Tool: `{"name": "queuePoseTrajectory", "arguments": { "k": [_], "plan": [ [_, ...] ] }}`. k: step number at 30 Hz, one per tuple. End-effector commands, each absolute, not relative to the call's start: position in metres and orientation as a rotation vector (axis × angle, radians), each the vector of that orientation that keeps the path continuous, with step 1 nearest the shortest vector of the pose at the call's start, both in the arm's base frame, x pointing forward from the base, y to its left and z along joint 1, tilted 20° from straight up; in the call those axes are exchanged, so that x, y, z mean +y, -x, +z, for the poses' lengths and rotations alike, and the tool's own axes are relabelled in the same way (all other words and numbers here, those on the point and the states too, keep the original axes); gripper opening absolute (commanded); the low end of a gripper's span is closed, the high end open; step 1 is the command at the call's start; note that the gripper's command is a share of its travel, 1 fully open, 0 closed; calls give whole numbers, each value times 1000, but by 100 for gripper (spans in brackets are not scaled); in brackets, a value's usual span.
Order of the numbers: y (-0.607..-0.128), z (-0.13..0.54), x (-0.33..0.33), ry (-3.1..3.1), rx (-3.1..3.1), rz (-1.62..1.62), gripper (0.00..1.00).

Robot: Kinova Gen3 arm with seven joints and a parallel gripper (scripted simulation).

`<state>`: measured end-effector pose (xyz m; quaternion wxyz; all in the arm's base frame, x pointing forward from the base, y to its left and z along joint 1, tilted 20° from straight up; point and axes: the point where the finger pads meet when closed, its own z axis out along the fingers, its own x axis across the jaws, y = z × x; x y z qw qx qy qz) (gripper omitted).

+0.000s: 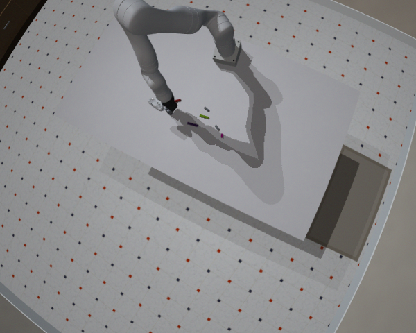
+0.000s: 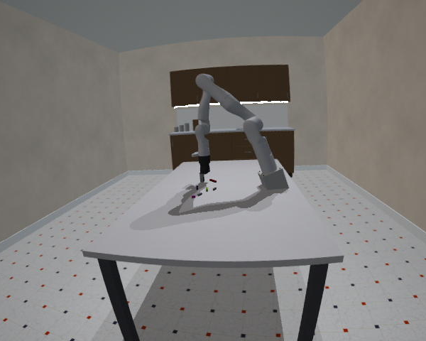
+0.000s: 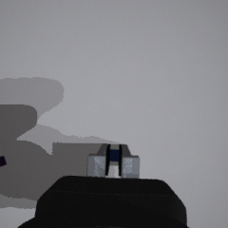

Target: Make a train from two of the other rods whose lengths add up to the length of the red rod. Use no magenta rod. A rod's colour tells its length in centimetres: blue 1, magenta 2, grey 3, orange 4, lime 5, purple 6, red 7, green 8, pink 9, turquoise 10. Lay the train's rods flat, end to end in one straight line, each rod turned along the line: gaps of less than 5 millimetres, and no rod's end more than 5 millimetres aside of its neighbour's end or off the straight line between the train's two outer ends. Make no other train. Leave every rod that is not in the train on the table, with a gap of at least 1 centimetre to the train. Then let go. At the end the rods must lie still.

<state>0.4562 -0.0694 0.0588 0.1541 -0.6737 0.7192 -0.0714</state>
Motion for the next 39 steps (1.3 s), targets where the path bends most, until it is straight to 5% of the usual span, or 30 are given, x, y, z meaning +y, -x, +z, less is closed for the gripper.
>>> {"name": "queuePoseTrajectory", "arguments": {
  "k": [1, 33, 39],
  "plan": [
    [-456, 59, -69, 1931, 2061, -205, 24],
    [-456, 59, -69, 1931, 2061, -205, 24],
    [-456, 59, -69, 1931, 2061, -205, 36]
  ]
}}
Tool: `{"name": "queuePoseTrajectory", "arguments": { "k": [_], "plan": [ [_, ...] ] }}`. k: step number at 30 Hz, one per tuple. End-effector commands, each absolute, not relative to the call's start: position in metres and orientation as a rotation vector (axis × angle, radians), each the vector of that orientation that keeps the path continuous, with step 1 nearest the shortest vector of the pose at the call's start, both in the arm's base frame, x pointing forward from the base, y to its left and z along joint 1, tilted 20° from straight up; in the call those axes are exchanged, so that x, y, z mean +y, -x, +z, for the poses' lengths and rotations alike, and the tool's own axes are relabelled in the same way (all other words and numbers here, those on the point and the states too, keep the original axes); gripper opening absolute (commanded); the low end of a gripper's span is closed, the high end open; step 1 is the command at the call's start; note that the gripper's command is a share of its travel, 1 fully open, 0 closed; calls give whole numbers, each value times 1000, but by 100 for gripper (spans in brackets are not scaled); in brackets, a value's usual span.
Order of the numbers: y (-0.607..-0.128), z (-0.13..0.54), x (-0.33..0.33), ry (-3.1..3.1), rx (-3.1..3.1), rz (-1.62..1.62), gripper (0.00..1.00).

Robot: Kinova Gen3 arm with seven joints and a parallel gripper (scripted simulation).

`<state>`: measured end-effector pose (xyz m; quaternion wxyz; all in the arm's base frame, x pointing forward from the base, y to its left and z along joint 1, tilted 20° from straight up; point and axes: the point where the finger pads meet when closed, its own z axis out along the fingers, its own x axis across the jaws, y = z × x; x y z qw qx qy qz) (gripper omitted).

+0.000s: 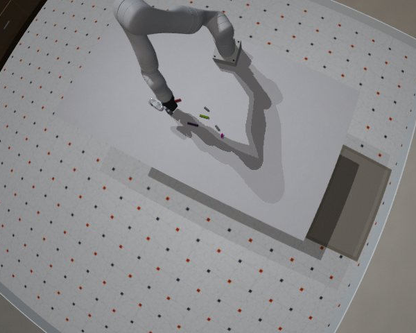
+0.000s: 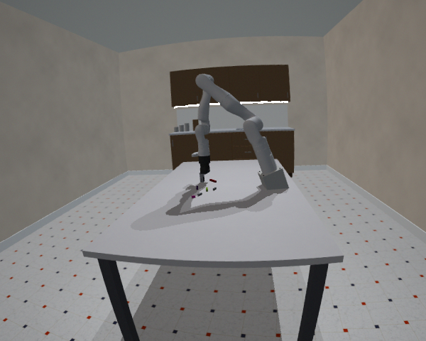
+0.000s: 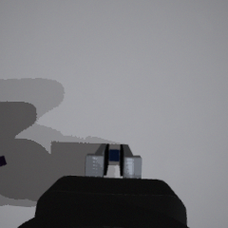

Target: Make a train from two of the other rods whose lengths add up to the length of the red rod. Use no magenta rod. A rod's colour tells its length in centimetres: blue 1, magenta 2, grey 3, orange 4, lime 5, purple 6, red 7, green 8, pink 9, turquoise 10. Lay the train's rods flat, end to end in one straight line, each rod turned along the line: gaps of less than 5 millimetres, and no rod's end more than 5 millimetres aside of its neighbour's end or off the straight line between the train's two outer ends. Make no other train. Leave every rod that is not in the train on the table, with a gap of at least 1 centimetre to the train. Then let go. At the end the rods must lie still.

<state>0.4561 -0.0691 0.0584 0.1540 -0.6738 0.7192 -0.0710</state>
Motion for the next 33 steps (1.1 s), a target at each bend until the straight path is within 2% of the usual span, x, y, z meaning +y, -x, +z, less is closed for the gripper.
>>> {"name": "queuePoseTrajectory", "arguments": {
  "k": [1, 3, 4, 6, 7, 26, 33],
  "plan": [
    [-456, 59, -69, 1931, 2061, -205, 42],
    [-456, 59, -69, 1931, 2061, -205, 42],
    [-456, 59, -69, 1931, 2061, -205, 48],
    [-456, 59, -69, 1931, 2061, -205, 48],
    [-456, 59, -69, 1931, 2061, -205, 54],
    [-454, 67, -70, 1931, 2061, -205, 54],
    [-443, 98, -74, 1931, 2061, -205, 54]
  ]
}}
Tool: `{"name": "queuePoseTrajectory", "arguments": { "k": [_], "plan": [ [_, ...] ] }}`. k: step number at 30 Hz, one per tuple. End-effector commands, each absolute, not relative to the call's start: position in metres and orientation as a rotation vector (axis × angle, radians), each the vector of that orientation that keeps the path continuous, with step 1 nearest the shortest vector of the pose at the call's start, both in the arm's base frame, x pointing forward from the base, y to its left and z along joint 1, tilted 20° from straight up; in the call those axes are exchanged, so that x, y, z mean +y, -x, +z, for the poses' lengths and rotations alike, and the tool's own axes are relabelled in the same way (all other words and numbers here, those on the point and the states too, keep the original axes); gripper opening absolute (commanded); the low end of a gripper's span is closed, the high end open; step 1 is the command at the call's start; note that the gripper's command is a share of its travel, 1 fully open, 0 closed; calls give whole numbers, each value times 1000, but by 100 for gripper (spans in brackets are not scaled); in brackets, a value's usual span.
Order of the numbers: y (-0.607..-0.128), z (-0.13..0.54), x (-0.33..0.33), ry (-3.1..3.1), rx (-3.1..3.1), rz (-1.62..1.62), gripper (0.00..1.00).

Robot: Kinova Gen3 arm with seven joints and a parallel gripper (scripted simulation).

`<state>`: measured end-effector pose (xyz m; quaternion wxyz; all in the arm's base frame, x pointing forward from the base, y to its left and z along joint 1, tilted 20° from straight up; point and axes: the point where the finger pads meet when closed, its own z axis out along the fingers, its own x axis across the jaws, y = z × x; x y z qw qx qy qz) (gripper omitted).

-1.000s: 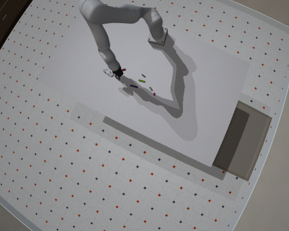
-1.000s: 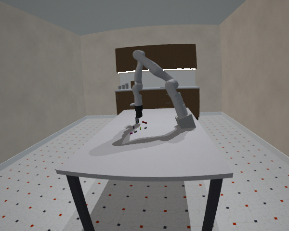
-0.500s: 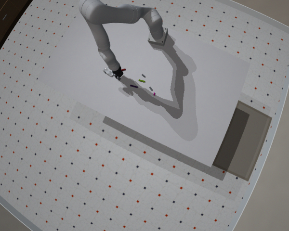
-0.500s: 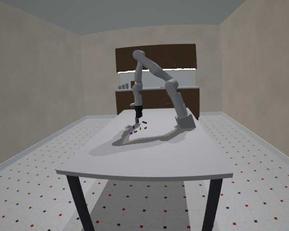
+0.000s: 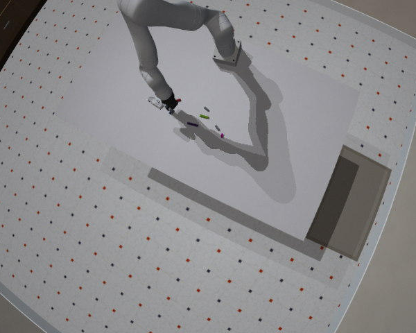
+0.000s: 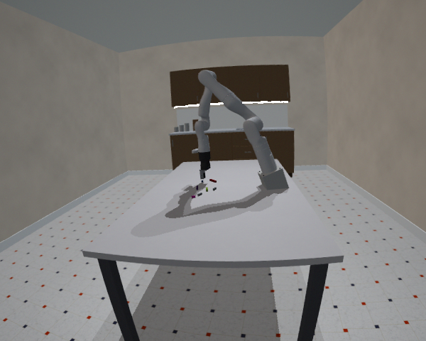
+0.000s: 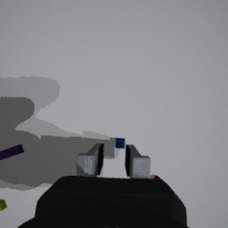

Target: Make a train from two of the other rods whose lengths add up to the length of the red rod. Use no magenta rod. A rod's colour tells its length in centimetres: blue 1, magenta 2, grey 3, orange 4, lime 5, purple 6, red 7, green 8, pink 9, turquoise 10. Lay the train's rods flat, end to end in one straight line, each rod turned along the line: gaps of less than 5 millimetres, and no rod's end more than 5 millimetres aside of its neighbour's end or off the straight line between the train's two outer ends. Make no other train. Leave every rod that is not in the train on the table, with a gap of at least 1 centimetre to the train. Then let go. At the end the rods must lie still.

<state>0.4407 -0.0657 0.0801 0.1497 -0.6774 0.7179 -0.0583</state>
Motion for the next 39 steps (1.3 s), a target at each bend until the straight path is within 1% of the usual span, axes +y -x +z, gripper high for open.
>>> {"name": "queuePoseTrajectory", "arguments": {
  "k": [1, 8, 18, 19, 39],
  "plan": [
    [-441, 104, -74, 1931, 2061, -205, 54],
    [-431, 134, -78, 1931, 2061, -205, 54],
    [-428, 144, -79, 1931, 2061, -205, 54],
    [-428, 144, -79, 1931, 2061, -205, 100],
    [-428, 144, -79, 1931, 2061, -205, 100]
  ]
}}
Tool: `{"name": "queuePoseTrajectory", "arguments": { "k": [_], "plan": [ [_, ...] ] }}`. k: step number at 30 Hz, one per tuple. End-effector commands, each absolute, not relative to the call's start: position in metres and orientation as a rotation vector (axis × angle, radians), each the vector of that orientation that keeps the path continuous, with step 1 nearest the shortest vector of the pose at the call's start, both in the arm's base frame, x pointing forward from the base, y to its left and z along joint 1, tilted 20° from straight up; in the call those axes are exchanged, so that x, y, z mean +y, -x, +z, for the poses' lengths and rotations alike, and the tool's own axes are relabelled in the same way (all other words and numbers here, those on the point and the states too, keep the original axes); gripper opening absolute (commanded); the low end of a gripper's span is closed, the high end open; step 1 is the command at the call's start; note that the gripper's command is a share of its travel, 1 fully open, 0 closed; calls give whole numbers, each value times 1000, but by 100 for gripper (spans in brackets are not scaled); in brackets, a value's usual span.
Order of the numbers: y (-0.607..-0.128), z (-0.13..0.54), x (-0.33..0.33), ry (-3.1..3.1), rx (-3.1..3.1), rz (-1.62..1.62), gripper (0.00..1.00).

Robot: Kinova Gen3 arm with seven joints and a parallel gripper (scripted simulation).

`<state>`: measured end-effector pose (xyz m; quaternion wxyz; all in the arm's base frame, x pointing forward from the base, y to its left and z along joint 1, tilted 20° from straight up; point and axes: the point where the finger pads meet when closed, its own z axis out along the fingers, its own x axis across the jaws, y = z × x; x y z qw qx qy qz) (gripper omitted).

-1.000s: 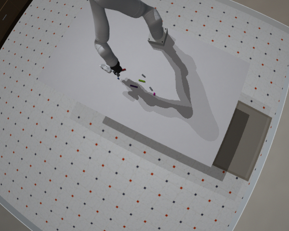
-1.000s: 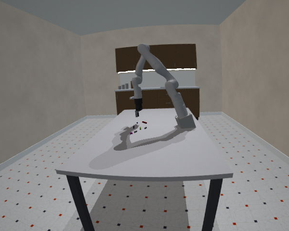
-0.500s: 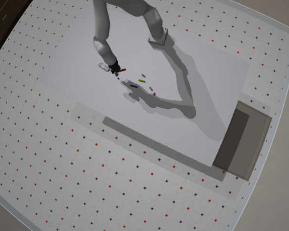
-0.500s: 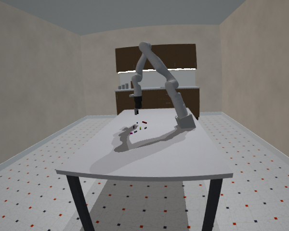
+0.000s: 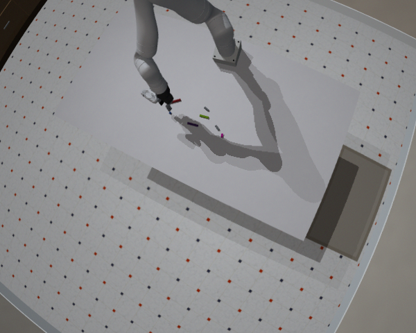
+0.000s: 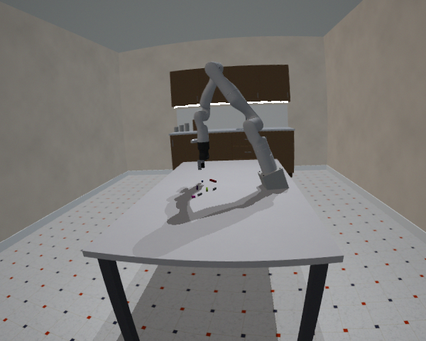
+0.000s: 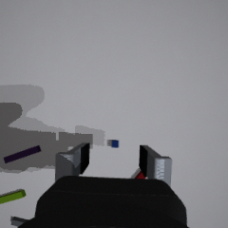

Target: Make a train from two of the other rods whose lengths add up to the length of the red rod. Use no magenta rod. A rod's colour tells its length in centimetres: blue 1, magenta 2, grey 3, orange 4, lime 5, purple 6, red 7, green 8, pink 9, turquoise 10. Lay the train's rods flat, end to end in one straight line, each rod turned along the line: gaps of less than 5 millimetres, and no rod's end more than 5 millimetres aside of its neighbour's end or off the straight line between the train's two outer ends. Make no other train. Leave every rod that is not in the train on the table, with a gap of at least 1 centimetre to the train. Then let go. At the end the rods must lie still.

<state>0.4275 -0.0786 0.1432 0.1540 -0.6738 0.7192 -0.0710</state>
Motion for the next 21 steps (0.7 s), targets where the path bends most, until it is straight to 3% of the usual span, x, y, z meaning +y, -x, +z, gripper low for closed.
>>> {"name": "queuePoseTrajectory", "arguments": {
  "k": [1, 21],
  "plan": [
    [-428, 144, -79, 1931, 2061, -205, 100],
    [-430, 142, -68, 1834, 2148, -180, 100]
  ]
}}
